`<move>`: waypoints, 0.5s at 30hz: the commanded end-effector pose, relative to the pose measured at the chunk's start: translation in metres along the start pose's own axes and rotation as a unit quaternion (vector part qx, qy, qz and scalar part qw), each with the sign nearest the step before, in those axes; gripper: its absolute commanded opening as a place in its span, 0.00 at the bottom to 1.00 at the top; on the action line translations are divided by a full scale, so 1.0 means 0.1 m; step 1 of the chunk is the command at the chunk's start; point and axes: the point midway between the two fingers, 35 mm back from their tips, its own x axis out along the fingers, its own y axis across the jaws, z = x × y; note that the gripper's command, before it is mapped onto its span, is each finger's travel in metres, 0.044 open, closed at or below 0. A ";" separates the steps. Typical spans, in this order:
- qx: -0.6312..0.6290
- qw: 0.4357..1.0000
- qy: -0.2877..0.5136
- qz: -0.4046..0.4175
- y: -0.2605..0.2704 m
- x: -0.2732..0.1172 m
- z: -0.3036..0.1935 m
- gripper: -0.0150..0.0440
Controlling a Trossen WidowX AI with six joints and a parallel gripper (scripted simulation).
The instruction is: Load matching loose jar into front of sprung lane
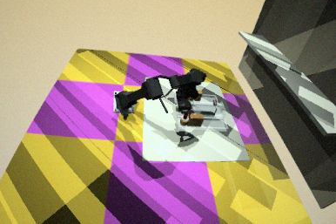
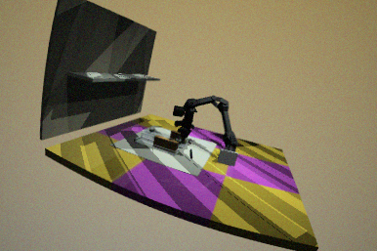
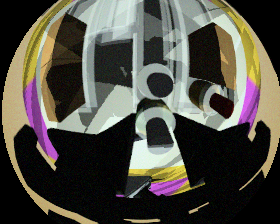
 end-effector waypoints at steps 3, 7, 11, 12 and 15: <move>0.004 1.000 -0.006 -0.003 -0.01 0.01 0.08 0.25; 0.004 1.000 -0.006 -0.003 -0.02 0.01 0.10 0.25; 0.004 1.000 -0.006 -0.003 -0.02 0.01 0.11 0.25; 0.004 1.000 -0.006 -0.003 -0.02 0.01 0.12 0.25; 0.004 1.000 -0.006 -0.003 -0.02 0.01 0.13 0.25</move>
